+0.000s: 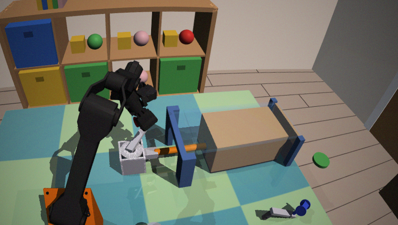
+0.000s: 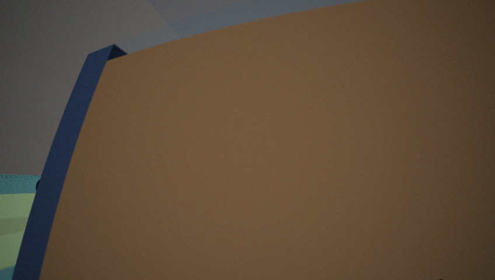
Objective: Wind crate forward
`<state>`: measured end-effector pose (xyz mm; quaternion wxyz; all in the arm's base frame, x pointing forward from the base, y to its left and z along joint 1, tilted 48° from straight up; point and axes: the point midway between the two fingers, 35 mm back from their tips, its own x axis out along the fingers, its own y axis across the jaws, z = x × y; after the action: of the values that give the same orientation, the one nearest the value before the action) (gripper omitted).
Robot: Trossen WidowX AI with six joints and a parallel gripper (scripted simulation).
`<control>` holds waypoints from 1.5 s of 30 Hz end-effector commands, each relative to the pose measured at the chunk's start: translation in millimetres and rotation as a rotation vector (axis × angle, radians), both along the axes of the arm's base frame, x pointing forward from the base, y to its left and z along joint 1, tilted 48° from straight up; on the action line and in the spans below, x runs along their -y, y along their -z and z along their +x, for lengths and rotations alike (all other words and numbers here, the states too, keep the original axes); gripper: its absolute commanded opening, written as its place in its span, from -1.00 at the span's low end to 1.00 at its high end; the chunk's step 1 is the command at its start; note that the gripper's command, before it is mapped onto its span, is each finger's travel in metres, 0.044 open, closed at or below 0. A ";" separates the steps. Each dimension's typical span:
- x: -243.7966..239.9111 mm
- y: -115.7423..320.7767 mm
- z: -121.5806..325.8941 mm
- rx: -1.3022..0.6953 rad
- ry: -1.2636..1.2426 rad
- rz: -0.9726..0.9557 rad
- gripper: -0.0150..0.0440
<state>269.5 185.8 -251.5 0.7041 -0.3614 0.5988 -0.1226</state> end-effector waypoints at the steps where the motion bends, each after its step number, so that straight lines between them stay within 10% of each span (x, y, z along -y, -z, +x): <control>1: -12.6 9.4 -27.3 -0.058 -0.016 0.017 -0.49; 45: -24.6 6.3 -80.9 -0.062 -0.016 0.020 -0.49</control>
<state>202.0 211.5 -257.7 0.6990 -0.3622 0.6080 -0.1027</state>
